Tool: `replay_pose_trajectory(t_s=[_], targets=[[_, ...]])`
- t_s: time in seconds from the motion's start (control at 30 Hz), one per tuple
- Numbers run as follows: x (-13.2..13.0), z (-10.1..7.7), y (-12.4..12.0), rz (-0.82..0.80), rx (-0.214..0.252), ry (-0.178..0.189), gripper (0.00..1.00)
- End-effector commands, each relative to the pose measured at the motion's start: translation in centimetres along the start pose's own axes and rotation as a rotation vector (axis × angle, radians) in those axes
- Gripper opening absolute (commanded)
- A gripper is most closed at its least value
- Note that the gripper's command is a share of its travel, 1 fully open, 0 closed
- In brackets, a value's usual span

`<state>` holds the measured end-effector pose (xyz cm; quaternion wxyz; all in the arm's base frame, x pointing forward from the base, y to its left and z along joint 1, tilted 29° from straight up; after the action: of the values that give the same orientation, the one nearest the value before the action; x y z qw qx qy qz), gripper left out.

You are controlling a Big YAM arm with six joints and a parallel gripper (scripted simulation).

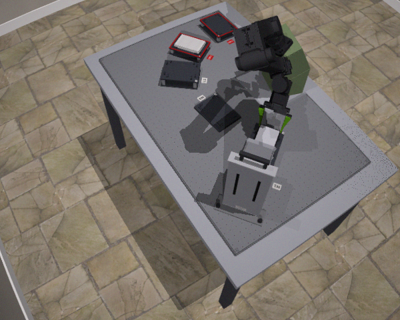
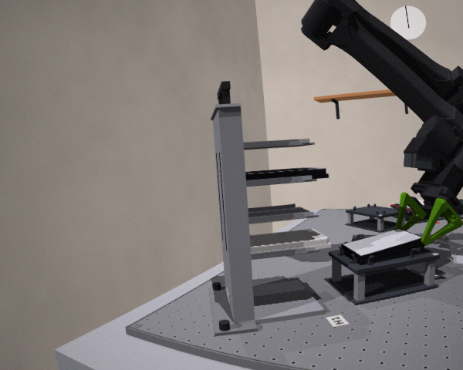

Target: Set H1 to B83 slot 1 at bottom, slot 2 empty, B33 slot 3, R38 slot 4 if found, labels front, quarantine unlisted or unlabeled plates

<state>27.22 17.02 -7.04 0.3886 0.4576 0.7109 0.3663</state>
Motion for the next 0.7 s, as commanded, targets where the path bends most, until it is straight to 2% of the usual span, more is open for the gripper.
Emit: replay_pose_trajectory(t_s=[0.0, 0.03, 0.07, 0.13, 0.23, 0.67], targets=[[0.4, -0.4, 1.2, 0.03, -0.029, 0.012, 0.86], [0.4, -0.4, 1.2, 0.03, -0.029, 0.012, 0.86], [0.1, 0.2, 1.6, 0.049, -0.041, -0.005, 0.86], [0.5, -0.6, 1.4, 0.031, -0.03, 0.013, 0.86], [0.2, -1.3, 1.4, 0.023, -0.018, 0.011, 0.86], [0.6, -2.1, 2.5, 0.027, -0.025, 0.012, 0.86]])
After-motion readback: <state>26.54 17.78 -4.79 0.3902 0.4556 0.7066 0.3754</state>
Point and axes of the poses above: the point where the finger pads meet when closed, its own z axis out along the fingers, its own x axis across the jaws, y = z × x, the point moved 2 cm from there along -z, back along the fingers, and after that the axes turned 12 degrees about z, right-handed, at the moved point
